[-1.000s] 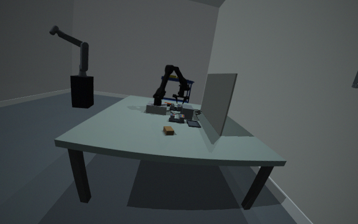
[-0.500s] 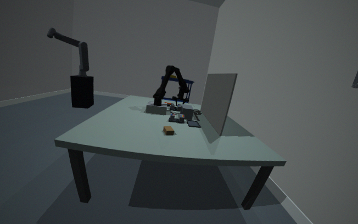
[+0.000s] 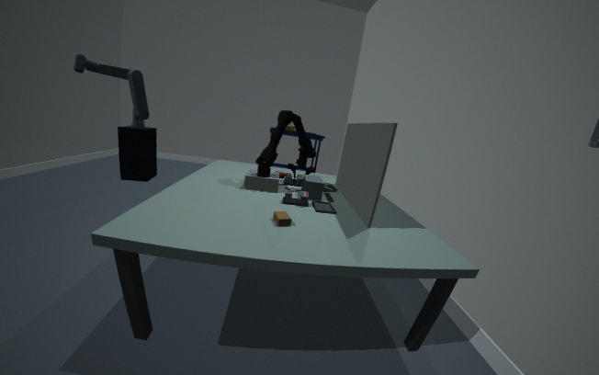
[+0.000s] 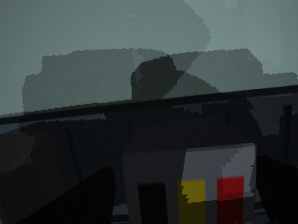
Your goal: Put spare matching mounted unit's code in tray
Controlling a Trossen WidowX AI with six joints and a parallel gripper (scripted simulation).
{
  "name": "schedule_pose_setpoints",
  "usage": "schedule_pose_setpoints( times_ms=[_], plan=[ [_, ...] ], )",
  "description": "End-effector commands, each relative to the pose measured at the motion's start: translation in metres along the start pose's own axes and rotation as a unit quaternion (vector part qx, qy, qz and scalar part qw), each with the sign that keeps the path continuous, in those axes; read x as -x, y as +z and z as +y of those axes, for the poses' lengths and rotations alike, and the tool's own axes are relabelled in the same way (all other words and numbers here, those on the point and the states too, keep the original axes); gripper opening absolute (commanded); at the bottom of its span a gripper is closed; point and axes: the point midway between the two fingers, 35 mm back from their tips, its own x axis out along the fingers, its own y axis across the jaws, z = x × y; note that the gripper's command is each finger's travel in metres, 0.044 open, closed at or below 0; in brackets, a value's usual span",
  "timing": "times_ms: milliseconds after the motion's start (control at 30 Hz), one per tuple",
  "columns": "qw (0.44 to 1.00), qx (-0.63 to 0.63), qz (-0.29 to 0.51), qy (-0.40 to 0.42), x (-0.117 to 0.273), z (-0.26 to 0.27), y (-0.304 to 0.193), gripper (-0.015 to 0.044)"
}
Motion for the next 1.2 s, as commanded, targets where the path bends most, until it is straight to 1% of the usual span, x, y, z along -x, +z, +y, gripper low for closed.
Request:
schedule_pose_setpoints(
  times_ms=[0,100,333,467,500,800,1067,1167],
  plan=[
    [1.0,0.0,0.0,0.0,0.0,0.0,0.0,0.0247],
    [1.0,0.0,0.0,0.0,0.0,0.0,0.0,0.0169],
    [1.0,0.0,0.0,0.0,0.0,0.0,0.0,0.0122],
    [1.0,0.0,0.0,0.0,0.0,0.0,0.0,0.0017],
    [1.0,0.0,0.0,0.0,0.0,0.0,0.0,0.0],
    [1.0,0.0,0.0,0.0,0.005,-0.001,0.001,0.0],
    [1.0,-0.001,0.001,-0.001,0.068,-0.001,0.001,0.0],
    [1.0,-0.001,0.002,-0.001,0.079,0.0,0.0,0.0]
  ],
)
